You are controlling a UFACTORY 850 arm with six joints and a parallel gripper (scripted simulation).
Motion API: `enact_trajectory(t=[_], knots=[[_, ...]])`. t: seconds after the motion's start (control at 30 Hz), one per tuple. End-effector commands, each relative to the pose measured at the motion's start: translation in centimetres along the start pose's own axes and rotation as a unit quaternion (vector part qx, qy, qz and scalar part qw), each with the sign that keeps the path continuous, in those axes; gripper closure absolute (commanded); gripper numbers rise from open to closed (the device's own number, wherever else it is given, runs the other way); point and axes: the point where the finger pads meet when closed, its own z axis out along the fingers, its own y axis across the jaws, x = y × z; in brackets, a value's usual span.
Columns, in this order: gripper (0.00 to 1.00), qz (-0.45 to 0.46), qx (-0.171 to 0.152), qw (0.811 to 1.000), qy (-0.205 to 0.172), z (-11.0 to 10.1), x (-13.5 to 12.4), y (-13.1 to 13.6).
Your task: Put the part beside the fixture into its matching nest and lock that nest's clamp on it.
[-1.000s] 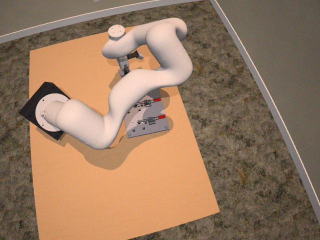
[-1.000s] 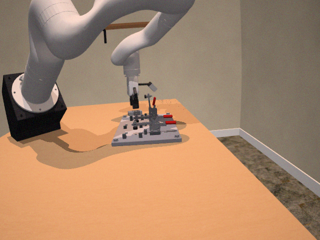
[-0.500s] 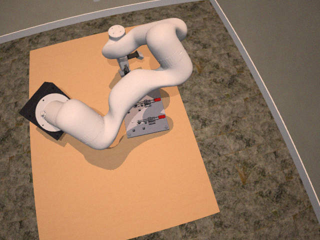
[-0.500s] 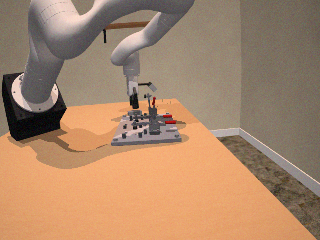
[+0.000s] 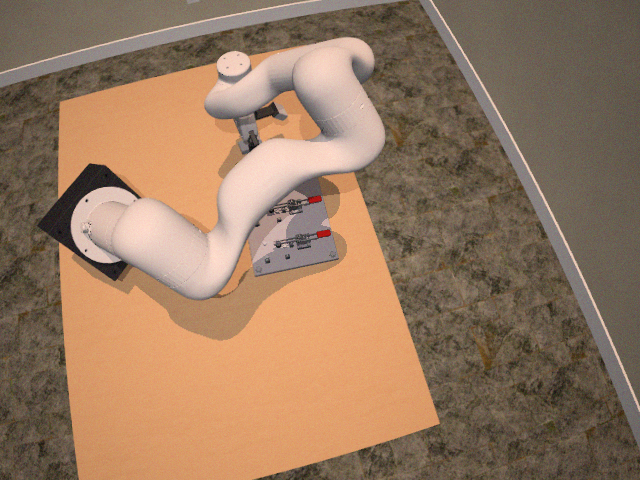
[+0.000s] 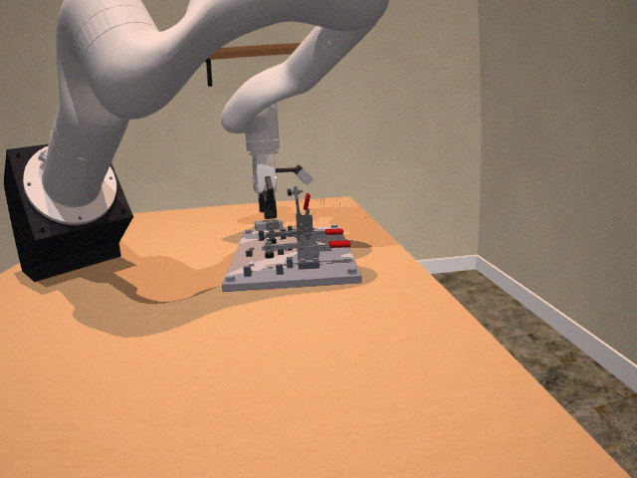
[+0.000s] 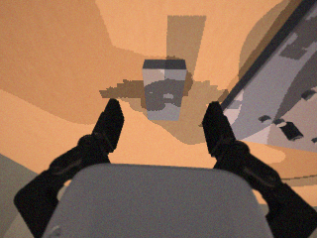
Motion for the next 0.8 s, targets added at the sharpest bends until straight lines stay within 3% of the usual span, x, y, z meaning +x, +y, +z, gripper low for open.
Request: enact_trajectory(t=[0.0, 0.77], knots=[[0.00, 0.000, 0.000, 1.000, 0.000, 0.4, 0.0, 0.0], [0.00, 0.000, 0.000, 1.000, 0.000, 2.5, 0.0, 0.0]])
